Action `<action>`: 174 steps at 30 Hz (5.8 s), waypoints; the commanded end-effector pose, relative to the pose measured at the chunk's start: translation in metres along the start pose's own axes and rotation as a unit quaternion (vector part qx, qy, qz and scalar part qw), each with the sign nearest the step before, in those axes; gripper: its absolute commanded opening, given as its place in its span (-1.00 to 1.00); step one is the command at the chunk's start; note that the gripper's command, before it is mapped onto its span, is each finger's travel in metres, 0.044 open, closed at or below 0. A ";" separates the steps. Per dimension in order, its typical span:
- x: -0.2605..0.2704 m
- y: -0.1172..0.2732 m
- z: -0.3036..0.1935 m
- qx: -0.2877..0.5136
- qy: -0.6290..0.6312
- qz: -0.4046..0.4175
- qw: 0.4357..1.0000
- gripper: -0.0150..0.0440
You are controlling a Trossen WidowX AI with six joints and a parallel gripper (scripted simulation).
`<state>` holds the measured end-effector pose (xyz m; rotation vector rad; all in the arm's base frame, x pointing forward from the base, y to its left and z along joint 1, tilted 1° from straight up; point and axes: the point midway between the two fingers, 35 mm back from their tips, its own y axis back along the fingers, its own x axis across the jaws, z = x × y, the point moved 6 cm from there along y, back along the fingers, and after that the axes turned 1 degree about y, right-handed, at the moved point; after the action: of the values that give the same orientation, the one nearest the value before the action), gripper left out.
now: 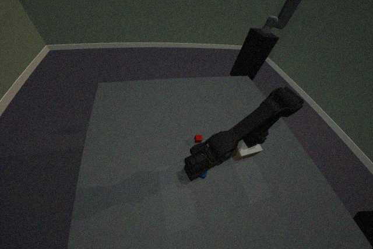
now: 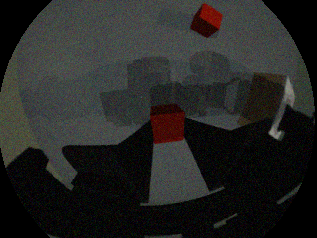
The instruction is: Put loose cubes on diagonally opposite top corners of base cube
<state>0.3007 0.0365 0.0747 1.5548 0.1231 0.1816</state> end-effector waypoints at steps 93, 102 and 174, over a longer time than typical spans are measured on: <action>-0.085 0.074 0.142 0.001 0.979 -0.008 0.205 0.41; -0.086 0.013 0.143 0.001 0.979 -0.008 0.205 0.41; -0.082 0.036 0.146 0.001 0.977 -0.012 0.214 -0.14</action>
<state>0.2473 -0.1222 0.0995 0.2201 2.1030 2.0501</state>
